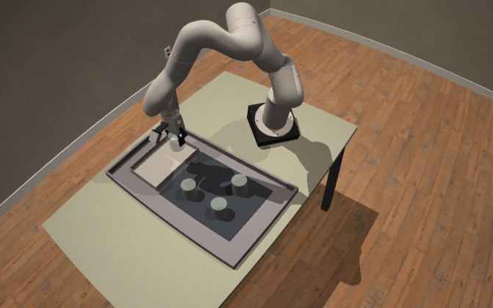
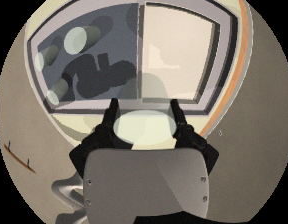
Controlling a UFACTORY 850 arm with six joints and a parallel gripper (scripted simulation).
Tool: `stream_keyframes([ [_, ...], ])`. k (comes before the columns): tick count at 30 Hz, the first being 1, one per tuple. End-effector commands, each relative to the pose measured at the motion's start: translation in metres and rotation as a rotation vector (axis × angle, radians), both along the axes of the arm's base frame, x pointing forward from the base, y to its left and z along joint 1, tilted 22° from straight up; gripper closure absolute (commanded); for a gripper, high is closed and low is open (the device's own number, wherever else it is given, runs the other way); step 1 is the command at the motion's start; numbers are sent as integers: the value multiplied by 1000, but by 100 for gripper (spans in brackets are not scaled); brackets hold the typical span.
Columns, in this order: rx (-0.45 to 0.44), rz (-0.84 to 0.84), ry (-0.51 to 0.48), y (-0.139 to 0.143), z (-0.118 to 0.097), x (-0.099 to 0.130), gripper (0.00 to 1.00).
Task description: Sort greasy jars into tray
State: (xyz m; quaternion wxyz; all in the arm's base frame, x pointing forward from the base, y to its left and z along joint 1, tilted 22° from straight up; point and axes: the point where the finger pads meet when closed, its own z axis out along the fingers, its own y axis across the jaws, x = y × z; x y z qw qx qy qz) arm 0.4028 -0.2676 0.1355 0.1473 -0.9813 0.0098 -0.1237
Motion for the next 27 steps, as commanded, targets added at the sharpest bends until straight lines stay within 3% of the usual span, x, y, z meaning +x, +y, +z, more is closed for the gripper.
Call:
stream_keyframes([
  [1,-1,0,-1,-12,-2,4,100],
  [27,-1,0,-1,-79,-16,27,100],
])
